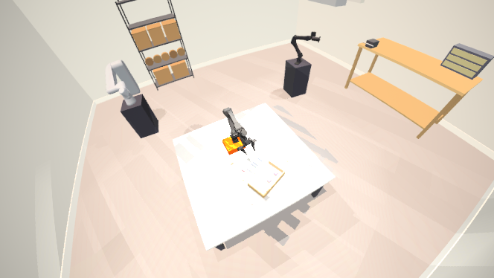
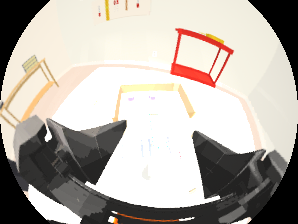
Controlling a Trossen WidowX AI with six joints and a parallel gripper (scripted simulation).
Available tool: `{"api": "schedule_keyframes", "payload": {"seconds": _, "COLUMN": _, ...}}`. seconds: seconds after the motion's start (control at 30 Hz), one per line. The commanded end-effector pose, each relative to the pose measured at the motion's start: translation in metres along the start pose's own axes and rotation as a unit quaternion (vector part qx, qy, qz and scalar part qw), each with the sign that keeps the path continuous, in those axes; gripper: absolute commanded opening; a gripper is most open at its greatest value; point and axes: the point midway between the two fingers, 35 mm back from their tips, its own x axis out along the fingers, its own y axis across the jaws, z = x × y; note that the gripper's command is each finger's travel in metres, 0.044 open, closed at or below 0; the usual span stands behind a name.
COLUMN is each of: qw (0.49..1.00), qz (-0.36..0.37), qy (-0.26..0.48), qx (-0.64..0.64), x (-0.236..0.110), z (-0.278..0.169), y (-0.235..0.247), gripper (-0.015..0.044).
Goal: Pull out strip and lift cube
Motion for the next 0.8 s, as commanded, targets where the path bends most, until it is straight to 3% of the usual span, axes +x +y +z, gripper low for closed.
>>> {"api": "schedule_keyframes", "payload": {"seconds": 0.0, "qw": 1.000, "qz": -0.004, "qy": 0.001, "qx": 0.003, "x": 0.000, "z": -0.003, "y": -0.001, "gripper": 0.0400}}
{"api": "schedule_keyframes", "payload": {"seconds": 0.1, "qw": 1.000, "qz": -0.004, "qy": 0.001, "qx": 0.003, "x": 0.000, "z": -0.003, "y": -0.001, "gripper": 0.0400}}
{"api": "schedule_keyframes", "payload": {"seconds": 0.2, "qw": 0.999, "qz": 0.002, "qy": 0.036, "qx": -0.005, "x": 0.009, "z": -0.003, "y": 0.004, "gripper": 0.0321}}
{"api": "schedule_keyframes", "payload": {"seconds": 0.6, "qw": 0.944, "qz": 0.054, "qy": 0.313, "qx": -0.084, "x": 0.076, "z": -0.030, "y": 0.046, "gripper": 0.0006}}
{"api": "schedule_keyframes", "payload": {"seconds": 0.77, "qw": 0.896, "qz": 0.073, "qy": 0.421, "qx": -0.120, "x": 0.100, "z": -0.052, "y": 0.066, "gripper": 0.0000}}
